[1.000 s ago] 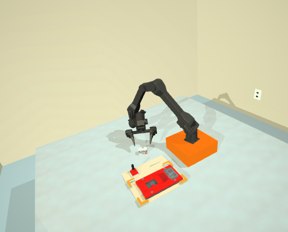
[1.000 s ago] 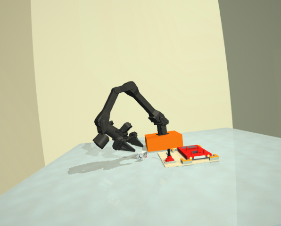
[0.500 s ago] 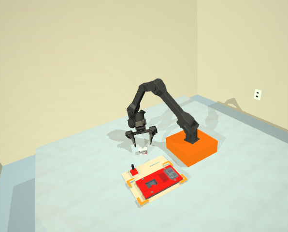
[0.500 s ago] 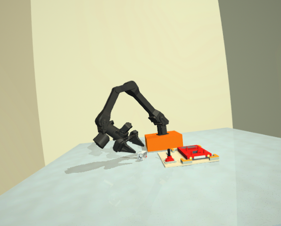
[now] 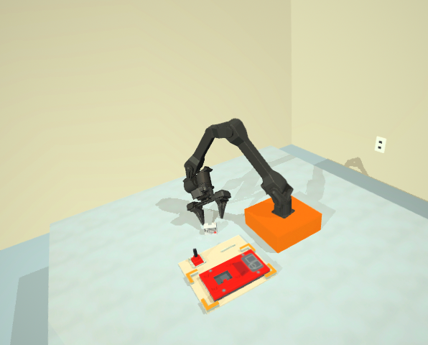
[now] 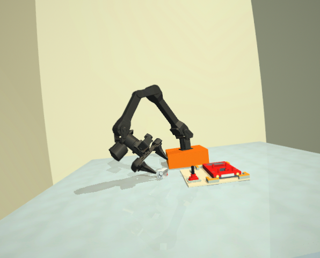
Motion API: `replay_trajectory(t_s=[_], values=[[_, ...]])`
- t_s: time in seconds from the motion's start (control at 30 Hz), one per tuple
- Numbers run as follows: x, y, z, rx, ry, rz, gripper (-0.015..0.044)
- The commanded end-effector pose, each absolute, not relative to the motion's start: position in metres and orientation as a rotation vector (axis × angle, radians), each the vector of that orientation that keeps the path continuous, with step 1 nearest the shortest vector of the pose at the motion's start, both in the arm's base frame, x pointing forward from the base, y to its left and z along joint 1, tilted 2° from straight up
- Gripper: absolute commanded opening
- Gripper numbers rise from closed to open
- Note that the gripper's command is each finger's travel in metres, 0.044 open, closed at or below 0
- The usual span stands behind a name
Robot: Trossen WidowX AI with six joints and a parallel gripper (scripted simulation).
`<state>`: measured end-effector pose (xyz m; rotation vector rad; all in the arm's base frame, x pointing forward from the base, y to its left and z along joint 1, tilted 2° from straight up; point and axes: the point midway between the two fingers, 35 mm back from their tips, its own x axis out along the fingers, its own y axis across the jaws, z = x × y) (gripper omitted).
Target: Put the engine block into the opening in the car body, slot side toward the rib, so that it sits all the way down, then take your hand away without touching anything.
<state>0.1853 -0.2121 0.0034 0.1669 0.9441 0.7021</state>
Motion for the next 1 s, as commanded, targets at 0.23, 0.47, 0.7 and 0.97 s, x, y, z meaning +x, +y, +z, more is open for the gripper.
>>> replay_trajectory(t_s=[0.23, 0.47, 0.7, 0.97], values=[[0.1857, -0.2058, 0.0052, 0.406, 1.171, 0.51, 0.044], [0.1865, -0.2032, 0.0059, 0.549, 1.291, 0.355, 0.044], [0.1874, -0.2012, 0.0069, 0.684, 1.387, 0.175, 0.044], [0.1885, -0.1996, 0.0085, 0.831, 1.465, -0.056, 0.044]])
